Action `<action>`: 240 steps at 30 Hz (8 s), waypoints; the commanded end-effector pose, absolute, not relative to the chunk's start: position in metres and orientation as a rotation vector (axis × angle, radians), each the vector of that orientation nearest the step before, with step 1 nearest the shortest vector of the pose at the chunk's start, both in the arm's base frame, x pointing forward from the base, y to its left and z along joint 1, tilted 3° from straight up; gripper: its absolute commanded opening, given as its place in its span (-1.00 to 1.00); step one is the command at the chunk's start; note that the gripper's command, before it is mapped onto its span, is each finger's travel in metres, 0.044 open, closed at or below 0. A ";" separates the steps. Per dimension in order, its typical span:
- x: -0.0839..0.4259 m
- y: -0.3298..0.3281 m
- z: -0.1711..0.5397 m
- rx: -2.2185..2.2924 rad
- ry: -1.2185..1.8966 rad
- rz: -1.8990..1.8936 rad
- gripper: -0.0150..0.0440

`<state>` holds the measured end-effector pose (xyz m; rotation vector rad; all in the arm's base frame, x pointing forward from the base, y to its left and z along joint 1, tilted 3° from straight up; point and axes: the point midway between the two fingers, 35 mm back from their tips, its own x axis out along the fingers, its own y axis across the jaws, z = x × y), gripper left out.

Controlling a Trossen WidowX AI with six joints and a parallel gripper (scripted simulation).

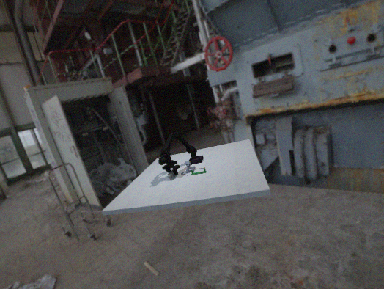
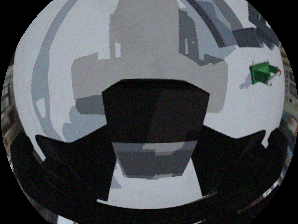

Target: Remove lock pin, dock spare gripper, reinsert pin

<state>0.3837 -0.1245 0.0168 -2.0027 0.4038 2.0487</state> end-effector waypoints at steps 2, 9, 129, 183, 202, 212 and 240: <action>0.387 -0.126 0.017 -2.028 0.408 2.033 -0.49; 0.387 -0.127 0.006 -2.028 0.408 2.033 -0.49; 0.388 -0.123 0.125 0.159 1.048 -0.353 1.00; 0.387 -0.126 0.016 0.172 1.042 -0.354 1.00; 0.386 -0.126 -0.004 0.172 1.043 -0.354 0.56; 0.386 -0.127 -0.004 0.172 1.043 -0.354 0.20; 0.387 -0.124 0.117 0.172 1.042 -0.354 -0.49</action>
